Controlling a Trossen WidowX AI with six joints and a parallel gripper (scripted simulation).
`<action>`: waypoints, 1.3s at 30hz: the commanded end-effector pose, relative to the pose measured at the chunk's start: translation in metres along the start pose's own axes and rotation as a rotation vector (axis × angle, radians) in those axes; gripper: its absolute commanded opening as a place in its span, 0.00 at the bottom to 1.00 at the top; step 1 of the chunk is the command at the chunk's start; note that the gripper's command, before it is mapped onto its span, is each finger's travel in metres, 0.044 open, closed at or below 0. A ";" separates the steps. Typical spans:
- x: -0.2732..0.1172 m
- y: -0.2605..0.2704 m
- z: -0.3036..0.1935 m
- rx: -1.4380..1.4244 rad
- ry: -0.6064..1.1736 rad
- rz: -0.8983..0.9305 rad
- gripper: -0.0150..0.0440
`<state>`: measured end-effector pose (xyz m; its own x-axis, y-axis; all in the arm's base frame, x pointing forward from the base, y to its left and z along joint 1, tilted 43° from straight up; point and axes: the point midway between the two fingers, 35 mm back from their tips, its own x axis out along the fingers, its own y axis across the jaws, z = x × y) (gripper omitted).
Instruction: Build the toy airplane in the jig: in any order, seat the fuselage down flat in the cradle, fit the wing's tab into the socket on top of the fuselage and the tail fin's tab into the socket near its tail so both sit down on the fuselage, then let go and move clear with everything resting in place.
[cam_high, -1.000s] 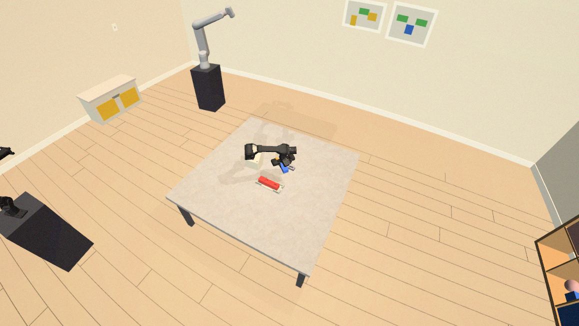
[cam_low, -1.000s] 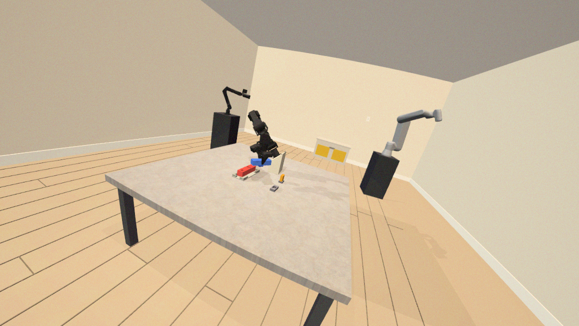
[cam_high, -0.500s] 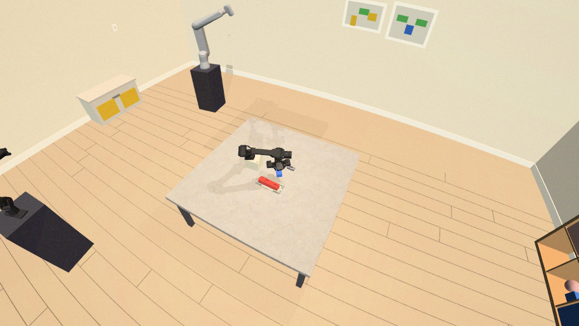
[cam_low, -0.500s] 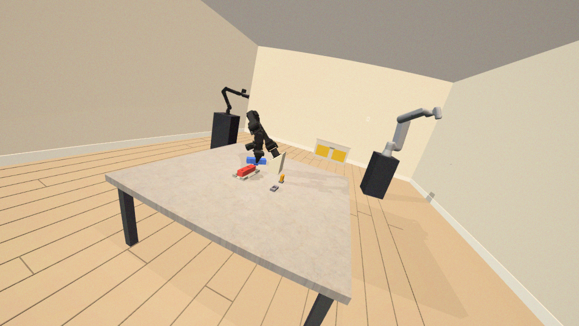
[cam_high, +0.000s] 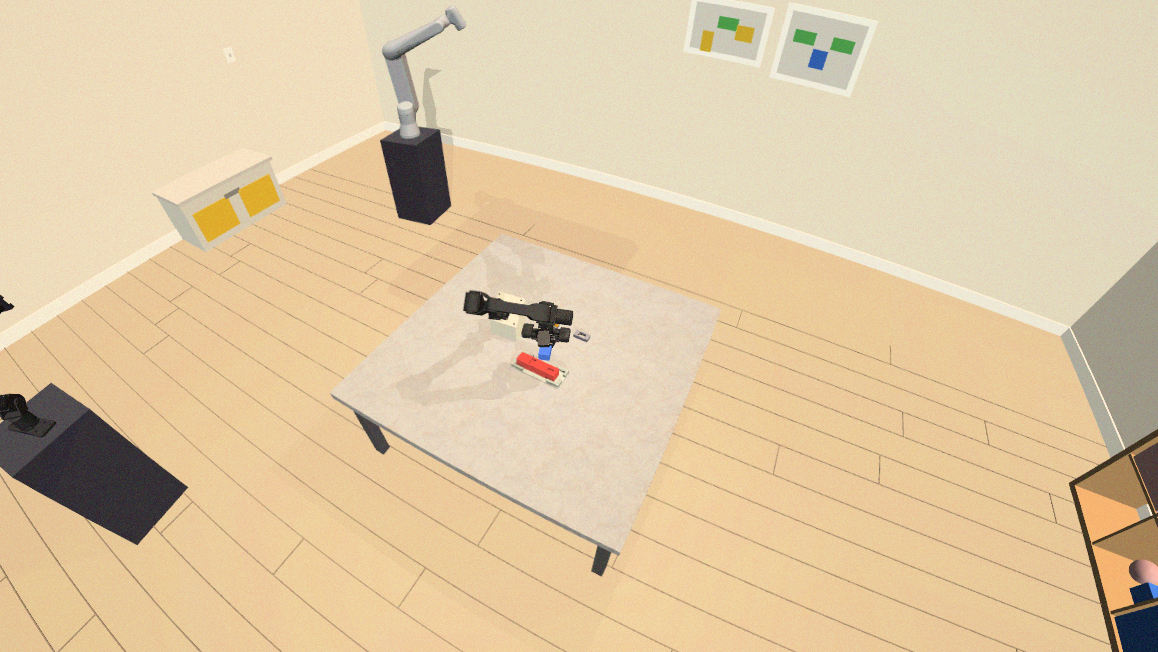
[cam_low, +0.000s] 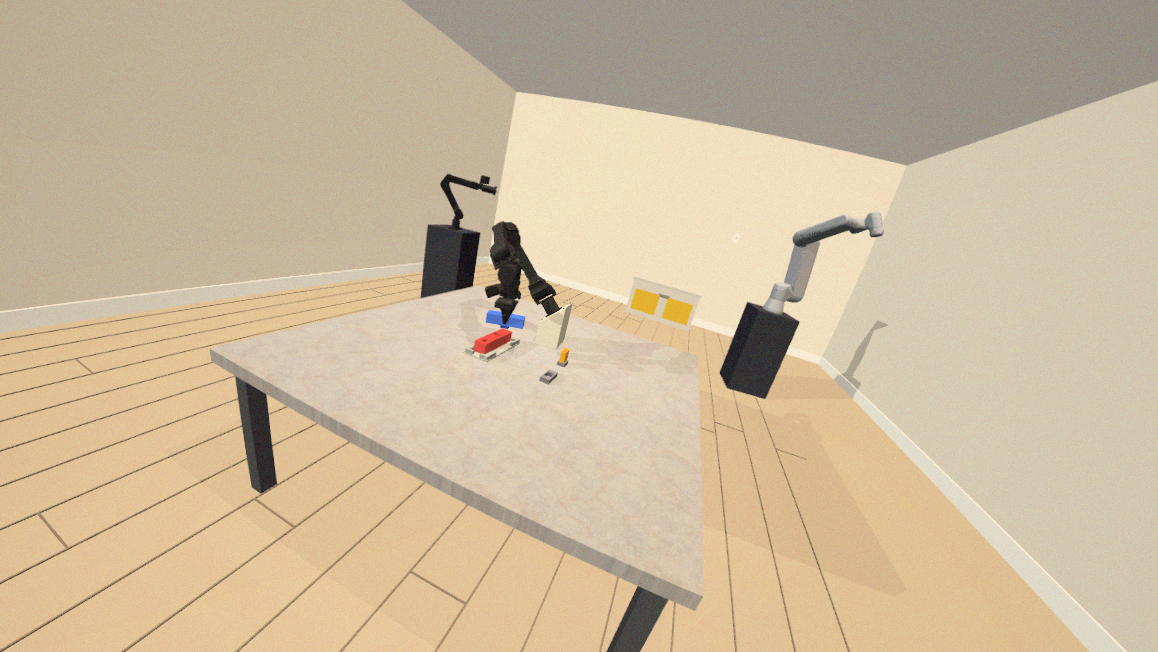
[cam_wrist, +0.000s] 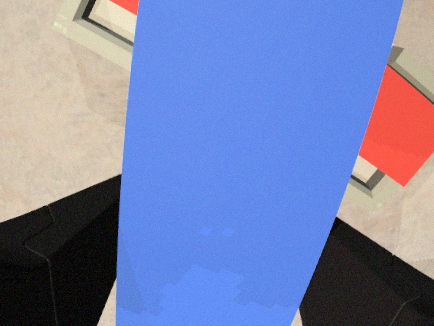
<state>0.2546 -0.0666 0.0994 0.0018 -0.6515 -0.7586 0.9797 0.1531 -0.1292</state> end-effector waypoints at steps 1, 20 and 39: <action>0.004 -0.011 0.006 0.075 -0.008 -0.004 0.25; 0.016 -0.056 0.025 0.371 -0.037 -0.012 0.30; 0.016 -0.056 0.025 0.371 -0.037 -0.012 0.58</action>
<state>0.2049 -0.1037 0.1100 -0.0097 -0.6766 -0.7363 0.9870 -0.1245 0.1014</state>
